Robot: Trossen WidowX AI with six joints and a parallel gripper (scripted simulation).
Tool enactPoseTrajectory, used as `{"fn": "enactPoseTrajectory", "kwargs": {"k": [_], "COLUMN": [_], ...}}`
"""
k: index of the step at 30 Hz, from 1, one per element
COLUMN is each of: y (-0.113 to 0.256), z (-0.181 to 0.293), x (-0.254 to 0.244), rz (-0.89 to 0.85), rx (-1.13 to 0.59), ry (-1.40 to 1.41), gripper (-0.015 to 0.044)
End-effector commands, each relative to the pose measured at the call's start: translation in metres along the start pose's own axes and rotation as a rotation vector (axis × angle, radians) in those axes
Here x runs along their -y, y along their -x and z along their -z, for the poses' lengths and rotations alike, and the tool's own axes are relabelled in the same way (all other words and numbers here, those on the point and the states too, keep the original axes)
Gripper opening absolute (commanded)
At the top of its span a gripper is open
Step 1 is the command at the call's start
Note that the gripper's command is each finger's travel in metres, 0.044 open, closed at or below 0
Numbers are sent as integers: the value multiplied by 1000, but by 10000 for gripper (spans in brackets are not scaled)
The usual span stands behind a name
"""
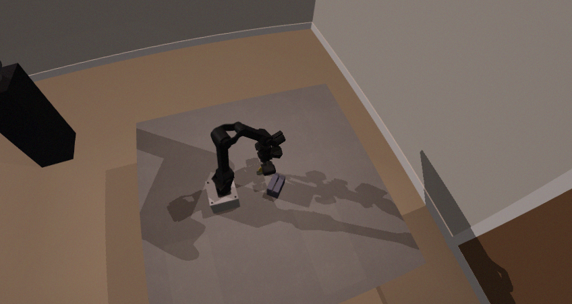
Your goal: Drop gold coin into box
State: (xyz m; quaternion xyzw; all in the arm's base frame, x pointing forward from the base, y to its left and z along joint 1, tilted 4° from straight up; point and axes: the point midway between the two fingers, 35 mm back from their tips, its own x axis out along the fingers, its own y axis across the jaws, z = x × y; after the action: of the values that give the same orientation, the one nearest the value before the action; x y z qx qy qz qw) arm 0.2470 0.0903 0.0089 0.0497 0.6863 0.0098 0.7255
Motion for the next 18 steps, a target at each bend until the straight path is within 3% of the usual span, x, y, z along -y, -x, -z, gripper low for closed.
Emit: {"fn": "enactPoseTrajectory", "kwargs": {"k": [1,18], "y": [-8,-35], "z": [3,5], "x": [2,3], "rz": [8,8], "rx": [-10,-11], "ry": [-4,-4], "gripper": [161,161]}}
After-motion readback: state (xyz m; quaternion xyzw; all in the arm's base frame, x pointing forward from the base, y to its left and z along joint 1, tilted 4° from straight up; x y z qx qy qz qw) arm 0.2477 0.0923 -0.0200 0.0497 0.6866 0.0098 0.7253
